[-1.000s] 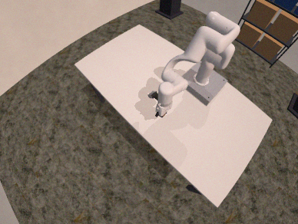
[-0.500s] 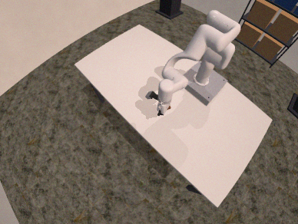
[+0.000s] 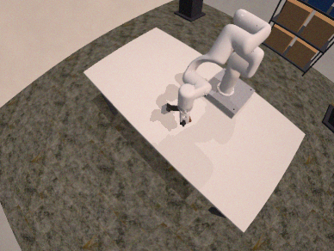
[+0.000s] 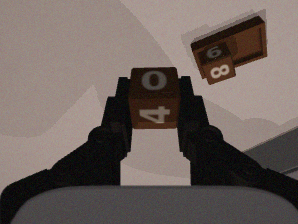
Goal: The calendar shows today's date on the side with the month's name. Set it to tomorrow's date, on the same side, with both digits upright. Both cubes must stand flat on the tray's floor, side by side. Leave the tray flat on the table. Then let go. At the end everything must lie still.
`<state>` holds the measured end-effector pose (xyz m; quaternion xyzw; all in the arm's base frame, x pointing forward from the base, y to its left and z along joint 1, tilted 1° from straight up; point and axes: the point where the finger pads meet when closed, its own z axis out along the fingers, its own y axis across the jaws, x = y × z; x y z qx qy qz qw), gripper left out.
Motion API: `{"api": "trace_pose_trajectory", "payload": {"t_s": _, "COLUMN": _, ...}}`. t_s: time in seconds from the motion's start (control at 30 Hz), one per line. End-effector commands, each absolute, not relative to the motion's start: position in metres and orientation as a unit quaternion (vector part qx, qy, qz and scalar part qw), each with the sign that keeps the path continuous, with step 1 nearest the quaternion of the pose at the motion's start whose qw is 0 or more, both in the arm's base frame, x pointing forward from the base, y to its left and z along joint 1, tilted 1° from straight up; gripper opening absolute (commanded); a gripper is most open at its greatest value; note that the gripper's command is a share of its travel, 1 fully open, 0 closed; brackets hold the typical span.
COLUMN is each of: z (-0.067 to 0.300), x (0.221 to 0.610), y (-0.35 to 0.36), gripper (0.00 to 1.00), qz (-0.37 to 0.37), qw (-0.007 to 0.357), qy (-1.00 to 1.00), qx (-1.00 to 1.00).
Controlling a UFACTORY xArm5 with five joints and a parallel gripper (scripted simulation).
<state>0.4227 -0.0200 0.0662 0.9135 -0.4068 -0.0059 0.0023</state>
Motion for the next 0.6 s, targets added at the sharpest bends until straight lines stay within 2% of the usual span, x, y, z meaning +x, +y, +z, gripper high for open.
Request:
{"api": "trace_pose_trajectory", "payload": {"t_s": 0.0, "z": 0.069, "x": 0.418, "y": -0.024, "gripper": 0.27, "qz": -0.003, "qw": 0.001, "qy": -0.34, "qx": 0.94}}
{"api": "trace_pose_trajectory", "payload": {"t_s": 0.57, "z": 0.072, "x": 0.395, "y": -0.039, "gripper": 0.27, "qz": -0.003, "qw": 0.0, "qy": -0.08, "qx": 0.997}}
